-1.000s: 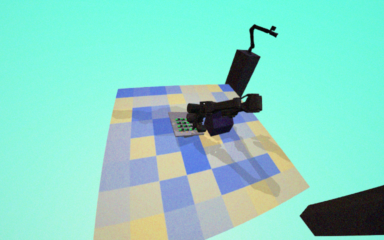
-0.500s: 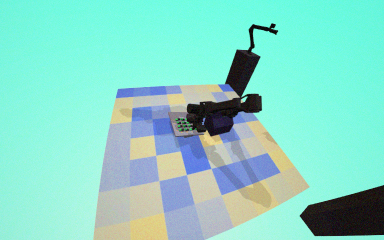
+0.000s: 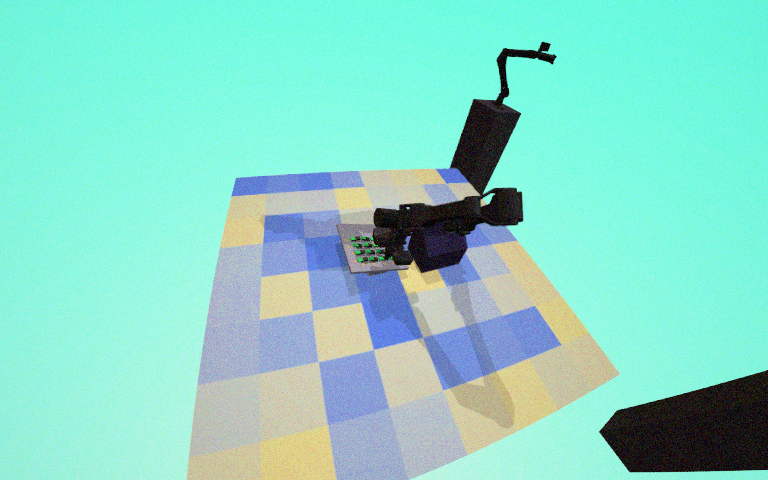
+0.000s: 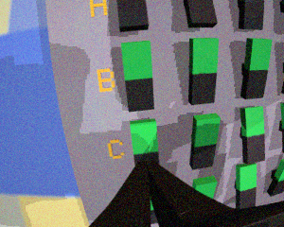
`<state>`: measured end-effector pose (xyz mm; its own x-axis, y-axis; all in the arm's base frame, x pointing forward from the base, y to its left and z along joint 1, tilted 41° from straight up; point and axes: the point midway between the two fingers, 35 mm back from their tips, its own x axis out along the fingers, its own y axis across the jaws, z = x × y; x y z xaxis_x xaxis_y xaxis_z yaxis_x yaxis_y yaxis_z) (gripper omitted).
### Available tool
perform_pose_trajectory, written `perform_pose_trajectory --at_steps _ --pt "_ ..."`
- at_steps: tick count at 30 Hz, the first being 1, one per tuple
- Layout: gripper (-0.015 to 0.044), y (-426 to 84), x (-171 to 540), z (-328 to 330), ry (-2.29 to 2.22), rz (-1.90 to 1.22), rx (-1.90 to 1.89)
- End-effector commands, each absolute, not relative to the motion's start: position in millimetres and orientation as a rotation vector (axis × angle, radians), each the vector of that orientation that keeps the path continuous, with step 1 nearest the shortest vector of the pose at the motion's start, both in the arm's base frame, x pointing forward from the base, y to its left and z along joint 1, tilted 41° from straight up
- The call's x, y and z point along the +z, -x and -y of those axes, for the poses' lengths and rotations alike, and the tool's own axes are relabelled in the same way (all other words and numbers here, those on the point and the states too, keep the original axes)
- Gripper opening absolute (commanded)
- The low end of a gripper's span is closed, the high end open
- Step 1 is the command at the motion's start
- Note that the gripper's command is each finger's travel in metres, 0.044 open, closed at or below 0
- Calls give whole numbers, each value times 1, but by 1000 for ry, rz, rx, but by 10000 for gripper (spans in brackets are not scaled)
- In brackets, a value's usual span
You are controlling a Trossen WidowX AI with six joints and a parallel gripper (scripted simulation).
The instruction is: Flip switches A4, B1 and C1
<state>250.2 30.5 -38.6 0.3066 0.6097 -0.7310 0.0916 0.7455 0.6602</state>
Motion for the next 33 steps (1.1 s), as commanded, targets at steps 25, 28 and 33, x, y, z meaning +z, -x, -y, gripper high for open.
perform_pose_trajectory --at_steps 25,28,33 --pt "0 -252 -12 53 -674 -1258 380" --pt "0 -254 -16 60 -674 -1257 380" --pt "0 -254 -16 60 -674 -1257 380"
